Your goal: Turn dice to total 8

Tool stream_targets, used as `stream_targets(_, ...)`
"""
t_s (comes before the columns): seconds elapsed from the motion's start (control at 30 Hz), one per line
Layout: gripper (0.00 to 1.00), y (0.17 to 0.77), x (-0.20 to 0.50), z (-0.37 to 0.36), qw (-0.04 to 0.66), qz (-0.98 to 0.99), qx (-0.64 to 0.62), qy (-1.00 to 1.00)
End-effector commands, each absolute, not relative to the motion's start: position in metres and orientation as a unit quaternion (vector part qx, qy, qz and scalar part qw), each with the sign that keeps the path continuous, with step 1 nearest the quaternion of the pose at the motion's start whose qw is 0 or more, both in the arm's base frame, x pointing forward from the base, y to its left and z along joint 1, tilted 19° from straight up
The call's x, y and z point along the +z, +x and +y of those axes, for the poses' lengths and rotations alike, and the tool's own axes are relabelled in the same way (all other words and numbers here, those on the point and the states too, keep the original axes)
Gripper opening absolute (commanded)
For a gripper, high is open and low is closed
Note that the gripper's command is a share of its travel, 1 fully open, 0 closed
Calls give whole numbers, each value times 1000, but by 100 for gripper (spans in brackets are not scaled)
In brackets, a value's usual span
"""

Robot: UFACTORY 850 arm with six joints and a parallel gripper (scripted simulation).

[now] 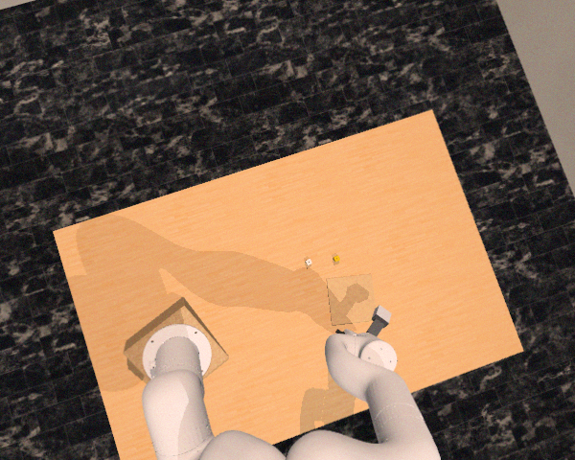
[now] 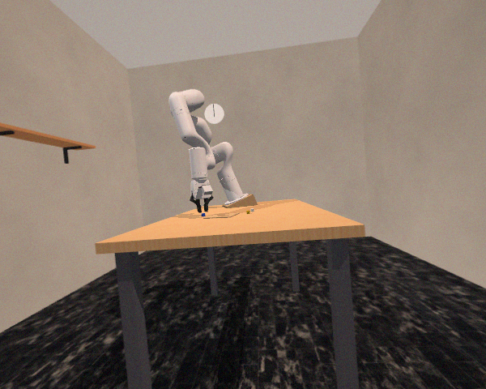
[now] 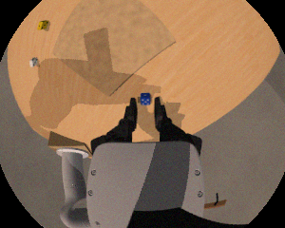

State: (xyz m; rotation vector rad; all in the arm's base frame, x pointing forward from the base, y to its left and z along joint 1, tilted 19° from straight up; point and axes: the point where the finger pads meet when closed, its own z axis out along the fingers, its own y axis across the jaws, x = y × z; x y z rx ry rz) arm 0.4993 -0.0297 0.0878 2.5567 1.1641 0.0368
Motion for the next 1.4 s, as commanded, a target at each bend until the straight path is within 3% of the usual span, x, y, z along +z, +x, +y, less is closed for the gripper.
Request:
stream_targets(0.0,31,500,88,-29,165,409,14,897)
stream_targets(1.37,31,503,69,-35,165,409,14,897)
